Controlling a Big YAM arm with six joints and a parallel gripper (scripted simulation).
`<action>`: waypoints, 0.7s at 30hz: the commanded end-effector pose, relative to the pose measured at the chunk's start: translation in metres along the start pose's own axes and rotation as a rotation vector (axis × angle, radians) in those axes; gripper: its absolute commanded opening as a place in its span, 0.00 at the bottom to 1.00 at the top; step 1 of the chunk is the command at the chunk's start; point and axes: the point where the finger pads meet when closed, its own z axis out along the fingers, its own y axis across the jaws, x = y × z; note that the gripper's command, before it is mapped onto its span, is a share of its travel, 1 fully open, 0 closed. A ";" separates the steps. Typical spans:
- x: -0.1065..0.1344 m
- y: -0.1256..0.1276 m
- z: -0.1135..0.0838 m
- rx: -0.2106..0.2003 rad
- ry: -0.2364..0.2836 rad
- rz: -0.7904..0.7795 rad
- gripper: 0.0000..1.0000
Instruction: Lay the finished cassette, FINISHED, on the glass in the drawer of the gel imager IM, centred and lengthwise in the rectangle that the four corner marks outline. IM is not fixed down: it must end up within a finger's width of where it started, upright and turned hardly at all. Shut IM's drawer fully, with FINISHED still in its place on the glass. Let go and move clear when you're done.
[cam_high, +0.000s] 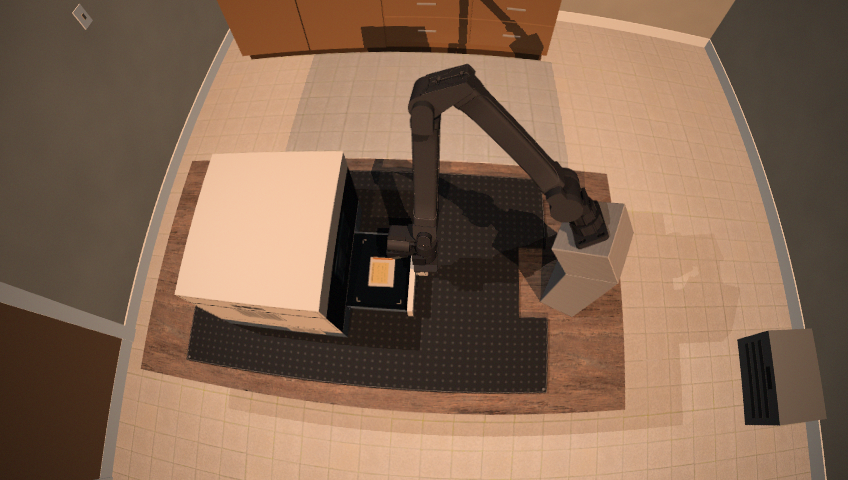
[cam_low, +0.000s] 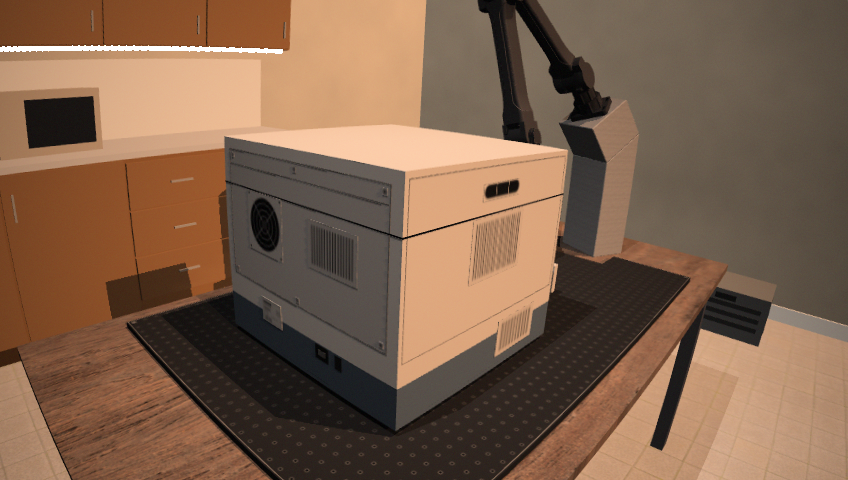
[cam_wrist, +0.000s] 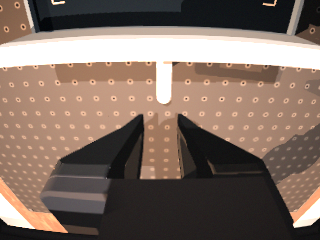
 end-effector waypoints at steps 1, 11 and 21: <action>-0.008 -0.010 -0.003 0.010 -0.014 0.025 0.26; -0.008 -0.010 -0.003 0.010 -0.014 0.025 0.26; 0.000 -0.007 0.016 0.007 0.002 0.011 0.26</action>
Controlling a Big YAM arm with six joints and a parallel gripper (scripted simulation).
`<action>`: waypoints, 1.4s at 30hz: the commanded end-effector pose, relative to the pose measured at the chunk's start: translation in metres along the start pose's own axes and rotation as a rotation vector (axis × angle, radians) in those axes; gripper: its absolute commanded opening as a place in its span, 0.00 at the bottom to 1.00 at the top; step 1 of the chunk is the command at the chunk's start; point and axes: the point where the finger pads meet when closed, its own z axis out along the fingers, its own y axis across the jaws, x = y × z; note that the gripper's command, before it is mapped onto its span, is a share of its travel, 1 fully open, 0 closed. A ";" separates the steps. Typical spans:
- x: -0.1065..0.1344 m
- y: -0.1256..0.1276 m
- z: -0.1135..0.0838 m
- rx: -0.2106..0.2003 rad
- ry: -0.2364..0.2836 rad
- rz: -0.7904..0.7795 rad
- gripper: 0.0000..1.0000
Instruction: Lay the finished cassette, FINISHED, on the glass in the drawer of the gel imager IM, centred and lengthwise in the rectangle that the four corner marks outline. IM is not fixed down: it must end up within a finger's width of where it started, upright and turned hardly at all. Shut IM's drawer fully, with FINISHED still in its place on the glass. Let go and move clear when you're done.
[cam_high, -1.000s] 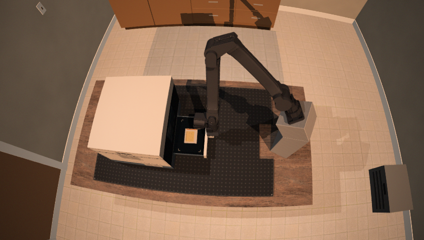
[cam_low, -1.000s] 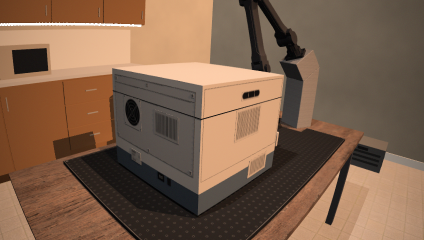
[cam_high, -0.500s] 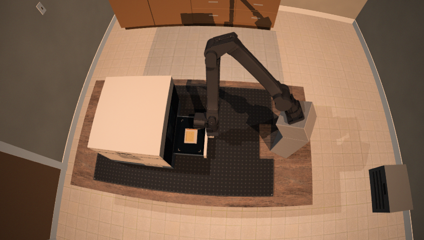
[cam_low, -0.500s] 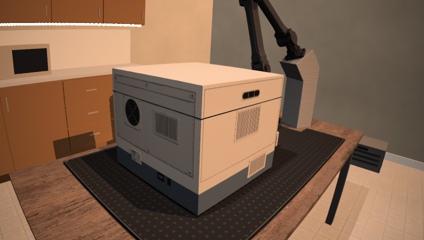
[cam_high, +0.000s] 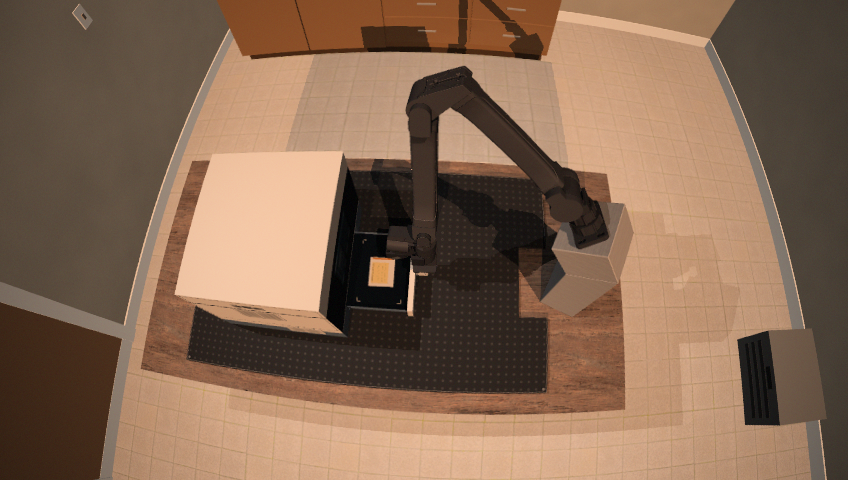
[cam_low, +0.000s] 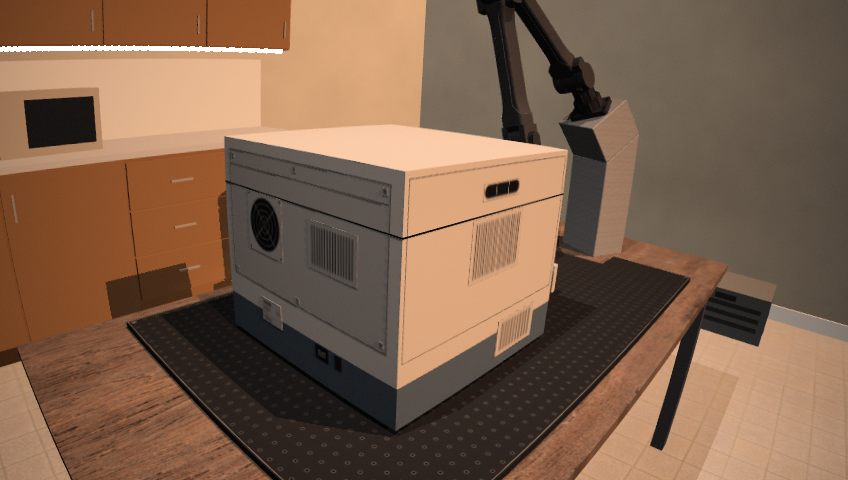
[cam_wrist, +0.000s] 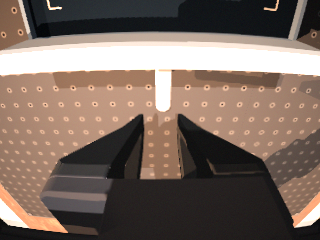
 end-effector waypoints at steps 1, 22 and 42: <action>0.002 -0.007 0.011 0.006 0.005 0.006 0.26; 0.003 -0.007 0.036 0.006 0.005 0.005 0.26; 0.004 -0.007 0.060 0.006 0.005 0.005 0.26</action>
